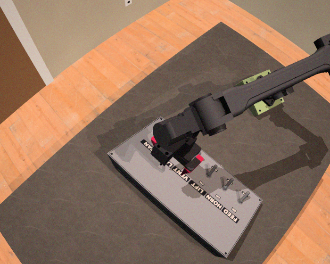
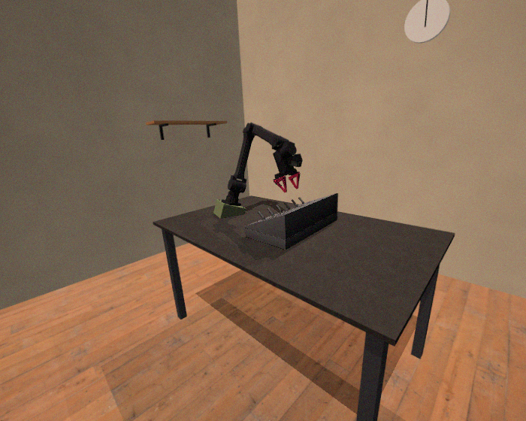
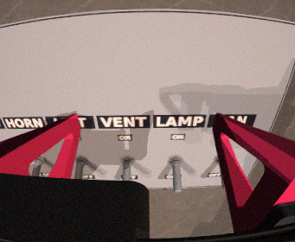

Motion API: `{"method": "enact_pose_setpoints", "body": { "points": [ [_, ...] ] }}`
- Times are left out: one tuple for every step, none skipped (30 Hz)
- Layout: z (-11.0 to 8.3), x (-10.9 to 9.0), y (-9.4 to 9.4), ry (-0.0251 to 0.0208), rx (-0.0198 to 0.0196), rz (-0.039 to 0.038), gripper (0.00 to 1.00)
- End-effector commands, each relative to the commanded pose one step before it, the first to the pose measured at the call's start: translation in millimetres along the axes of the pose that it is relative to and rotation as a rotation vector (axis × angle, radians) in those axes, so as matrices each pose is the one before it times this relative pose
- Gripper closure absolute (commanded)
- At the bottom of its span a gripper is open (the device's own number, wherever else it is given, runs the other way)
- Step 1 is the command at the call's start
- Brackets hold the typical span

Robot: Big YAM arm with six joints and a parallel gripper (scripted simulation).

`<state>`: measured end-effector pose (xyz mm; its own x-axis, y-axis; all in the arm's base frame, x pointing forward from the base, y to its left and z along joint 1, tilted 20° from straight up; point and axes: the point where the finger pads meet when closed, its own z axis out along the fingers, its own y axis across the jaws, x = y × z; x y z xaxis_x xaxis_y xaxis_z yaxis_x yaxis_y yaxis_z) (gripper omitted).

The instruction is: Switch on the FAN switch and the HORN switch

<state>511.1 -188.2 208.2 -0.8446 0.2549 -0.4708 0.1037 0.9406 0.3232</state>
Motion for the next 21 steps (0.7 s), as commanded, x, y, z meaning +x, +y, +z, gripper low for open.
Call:
{"method": "enact_pose_setpoints", "body": {
  "points": [
    [-18.67, -26.82, -12.59, -0.0461, 0.01401, -0.02701, 0.0],
    [0.0, 0.0, 0.0, 0.0, 0.0, 0.0, 0.0],
    [0.44, 0.05, -2.96, 0.00065, -0.00064, -0.00155, 0.0],
    [-0.38, 0.24, -4.81, -0.00043, 0.00123, 0.00137, 0.0],
    [0.03, 0.14, -3.8, 0.00011, 0.00029, -0.00009, 0.0],
    [0.03, 0.14, -3.68, 0.00011, 0.00028, -0.00009, 0.0],
    [0.03, 0.14, -3.51, 0.0001, 0.00026, -0.00008, 0.0],
    [0.03, 0.13, -3.3, 0.0001, 0.00025, -0.00007, 0.0],
    [0.03, 0.12, -3.05, 0.00009, 0.00023, -0.00007, 0.0],
    [0.02, 0.11, -2.77, 0.00008, 0.0002, -0.00006, 0.0],
    [0.02, 0.1, -2.46, 0.00008, 0.00018, -0.00005, 0.0],
    [0.02, 0.09, -2.13, 0.00006, 0.00015, -0.00004, 0.0],
    [0.01, 0.07, -1.78, 0.00005, 0.00013, -0.00004, 0.0],
    [0.71, -0.17, 0.07, 0.00091, -0.00141, -0.00239, 0.0],
    [3.15, -0.95, 5.71, 0.00393, -0.00673, -0.01063, 0.0],
    [1.74, -0.53, 2.95, 0.00216, -0.00369, -0.00585, 0.0],
    [-3.22, -1.38, 0.79, -0.00574, 0.00185, -0.00312, 0.0],
    [0.0, 0.0, 0.0, 0.0, 0.0, 0.0, 0.0],
    [0.0, 0.0, 0.0, 0.0, 0.0, 0.0, 0.0],
    [-6.22, -1.02, -3.23, -0.00954, 0.00799, 0.00291, 0.0],
    [0.19, 0.29, -0.85, 0.00049, 0.00031, 0.0013, 0.0]
  ]
}}
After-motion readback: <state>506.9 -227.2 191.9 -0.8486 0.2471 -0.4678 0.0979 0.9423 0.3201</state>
